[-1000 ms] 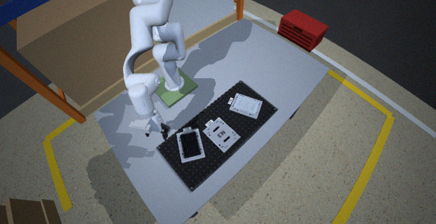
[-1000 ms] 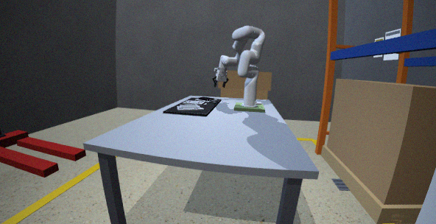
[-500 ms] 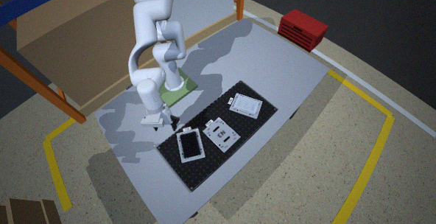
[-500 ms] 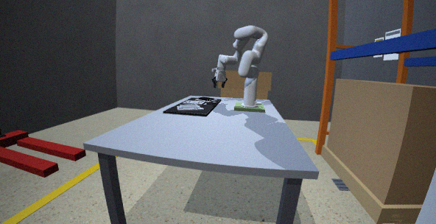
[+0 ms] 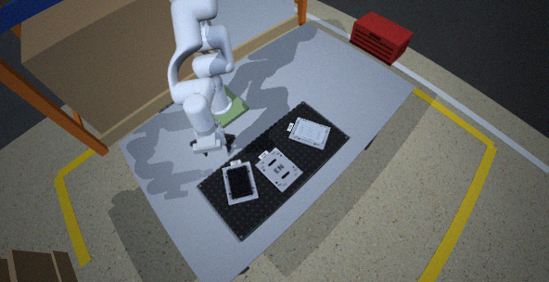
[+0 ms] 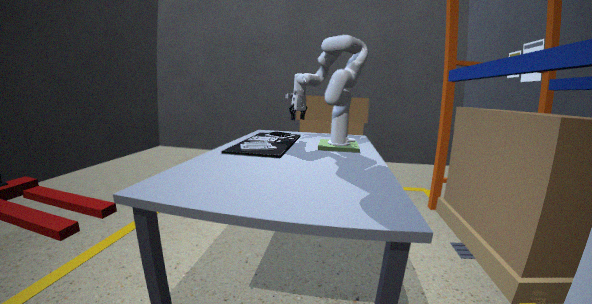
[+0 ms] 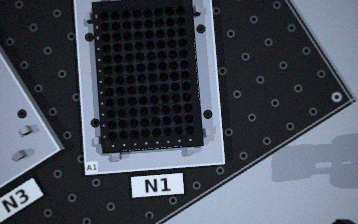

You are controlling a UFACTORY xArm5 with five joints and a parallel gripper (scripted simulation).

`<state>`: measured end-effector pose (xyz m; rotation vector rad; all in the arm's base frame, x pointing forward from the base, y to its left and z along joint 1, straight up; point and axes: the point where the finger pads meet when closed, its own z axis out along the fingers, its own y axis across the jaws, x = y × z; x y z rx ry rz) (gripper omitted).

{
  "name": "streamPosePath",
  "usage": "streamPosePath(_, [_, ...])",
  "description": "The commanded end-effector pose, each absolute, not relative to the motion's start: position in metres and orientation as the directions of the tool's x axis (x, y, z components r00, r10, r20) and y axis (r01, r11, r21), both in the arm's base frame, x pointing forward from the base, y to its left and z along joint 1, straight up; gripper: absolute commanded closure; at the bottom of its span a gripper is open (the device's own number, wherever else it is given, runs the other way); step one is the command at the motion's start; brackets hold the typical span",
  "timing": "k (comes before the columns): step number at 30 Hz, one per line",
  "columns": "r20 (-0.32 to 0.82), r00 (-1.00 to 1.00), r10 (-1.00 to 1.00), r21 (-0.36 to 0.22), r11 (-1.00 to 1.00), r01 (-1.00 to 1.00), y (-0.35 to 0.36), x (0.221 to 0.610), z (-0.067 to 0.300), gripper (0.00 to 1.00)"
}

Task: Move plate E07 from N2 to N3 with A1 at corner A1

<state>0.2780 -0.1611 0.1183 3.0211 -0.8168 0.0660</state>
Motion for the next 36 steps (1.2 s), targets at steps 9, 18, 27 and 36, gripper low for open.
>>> streamPosePath(9, [-0.001,0.904,-0.428,0.0,-0.904,-0.428,-0.137,0.268,0.121,0.0])
streamPosePath(18, [-0.001,0.904,-0.428,0.0,-0.904,-0.428,-0.137,0.268,0.121,0.0])
streamPosePath(27, [-0.001,0.904,-0.428,0.0,-0.904,-0.428,-0.137,0.268,0.121,0.0])
streamPosePath(36, [-0.001,0.904,-0.428,0.0,-0.904,-0.428,-0.137,0.268,0.121,0.0])
